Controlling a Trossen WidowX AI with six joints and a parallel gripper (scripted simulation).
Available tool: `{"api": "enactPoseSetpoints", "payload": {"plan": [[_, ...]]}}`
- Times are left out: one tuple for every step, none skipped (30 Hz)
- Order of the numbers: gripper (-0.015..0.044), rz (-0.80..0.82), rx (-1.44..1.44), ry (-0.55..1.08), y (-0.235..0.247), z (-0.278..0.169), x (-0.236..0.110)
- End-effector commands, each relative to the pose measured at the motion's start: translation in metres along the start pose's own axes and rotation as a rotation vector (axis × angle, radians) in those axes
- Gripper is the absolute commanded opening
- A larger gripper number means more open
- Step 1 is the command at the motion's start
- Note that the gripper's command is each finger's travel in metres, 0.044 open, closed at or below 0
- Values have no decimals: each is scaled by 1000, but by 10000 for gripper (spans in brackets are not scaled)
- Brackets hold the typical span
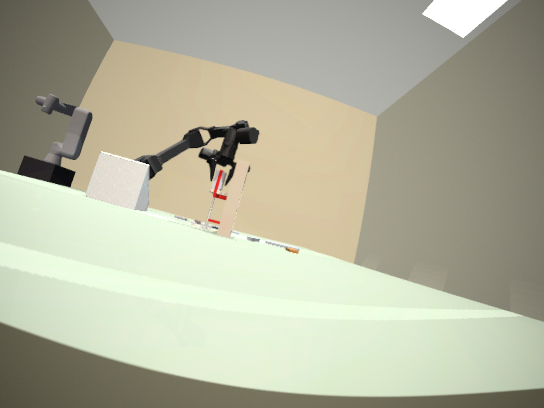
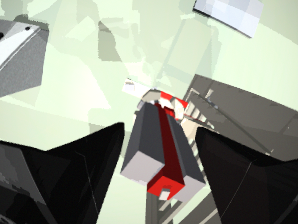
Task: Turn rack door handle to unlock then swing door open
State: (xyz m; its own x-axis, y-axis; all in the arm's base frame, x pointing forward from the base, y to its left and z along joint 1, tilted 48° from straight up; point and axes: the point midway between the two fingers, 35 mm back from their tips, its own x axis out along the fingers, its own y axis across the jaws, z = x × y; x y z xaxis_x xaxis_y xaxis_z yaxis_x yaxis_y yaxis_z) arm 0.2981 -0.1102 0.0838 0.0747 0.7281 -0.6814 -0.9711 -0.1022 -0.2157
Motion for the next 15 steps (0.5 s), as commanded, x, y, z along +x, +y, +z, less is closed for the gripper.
{"api": "enactPoseSetpoints", "payload": {"plan": [[284,3,67,0,1,0,1],[284,3,116,0,1,0,1],[284,3,166,0,1,0,1],[284,3,216,0,1,0,1],[284,3,265,0,1,0,1],[284,3,315,0,1,0,1],[284,3,364,0,1,0,1],[284,3,414,0,1,0,1],[284,3,463,1,1,0,1],[284,3,513,1,1,0,1],[284,3,562,1,1,0,1],[284,3,612,1,1,0,1],[284,3,661,1,1,0,1],[284,3,711,1,1,0,1],[284,3,760,1,1,0,1]]}}
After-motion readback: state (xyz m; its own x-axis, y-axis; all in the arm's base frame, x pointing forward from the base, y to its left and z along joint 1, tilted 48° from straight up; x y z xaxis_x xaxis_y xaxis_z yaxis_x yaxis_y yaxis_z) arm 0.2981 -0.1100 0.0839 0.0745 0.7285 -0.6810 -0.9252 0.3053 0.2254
